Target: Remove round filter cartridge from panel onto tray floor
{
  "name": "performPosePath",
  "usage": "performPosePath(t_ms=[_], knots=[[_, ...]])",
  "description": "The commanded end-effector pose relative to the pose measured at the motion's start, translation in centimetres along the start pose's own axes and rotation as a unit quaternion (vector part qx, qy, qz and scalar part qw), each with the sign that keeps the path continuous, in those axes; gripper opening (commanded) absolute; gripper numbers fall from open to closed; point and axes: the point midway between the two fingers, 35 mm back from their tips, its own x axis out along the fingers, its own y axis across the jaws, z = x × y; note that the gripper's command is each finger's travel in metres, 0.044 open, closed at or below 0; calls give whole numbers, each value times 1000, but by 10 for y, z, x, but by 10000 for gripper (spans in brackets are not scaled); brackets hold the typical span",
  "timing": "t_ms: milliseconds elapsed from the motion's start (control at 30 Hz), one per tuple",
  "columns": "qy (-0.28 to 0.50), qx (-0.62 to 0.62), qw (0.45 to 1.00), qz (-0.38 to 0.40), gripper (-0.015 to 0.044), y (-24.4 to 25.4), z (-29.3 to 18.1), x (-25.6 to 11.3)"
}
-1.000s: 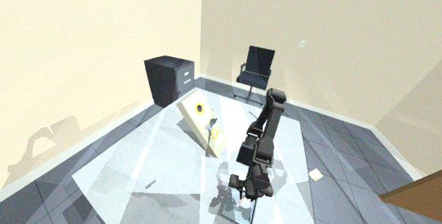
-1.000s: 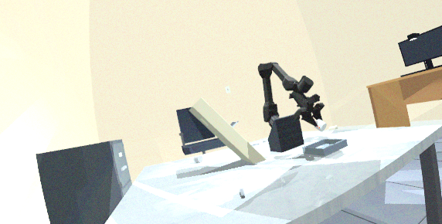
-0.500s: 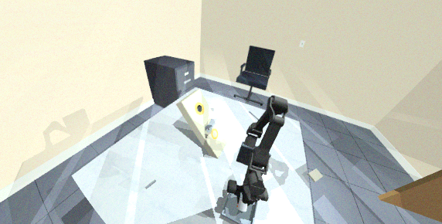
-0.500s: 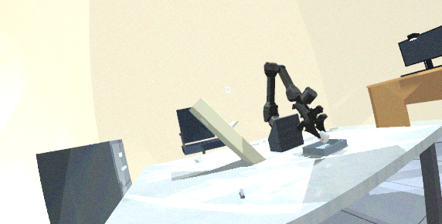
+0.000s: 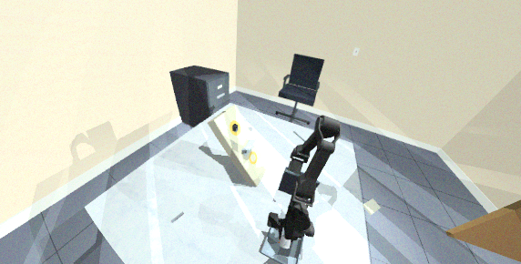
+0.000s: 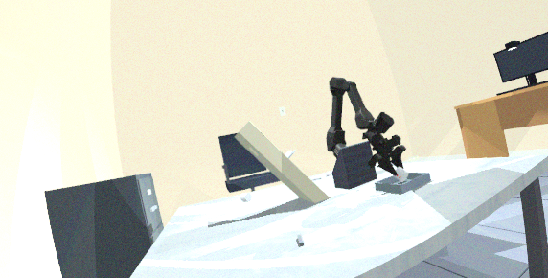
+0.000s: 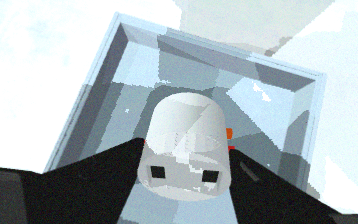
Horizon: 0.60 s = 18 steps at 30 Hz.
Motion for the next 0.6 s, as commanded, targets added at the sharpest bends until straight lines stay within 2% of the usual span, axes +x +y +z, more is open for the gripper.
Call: performPosePath(t_ms=[0, 200, 300, 467, 533, 567], knots=[[-1, 0, 1000, 0, 289, 0, 1, 0], [-1, 0, 1000, 0, 440, 0, 1, 0], [-1, 0, 1000, 0, 440, 0, 7, -7], [-1, 0, 1000, 0, 440, 0, 35, -59], [-1, 0, 1000, 0, 440, 0, 36, -61], [-2, 3, 1000, 2, 440, 0, 30, -50]])
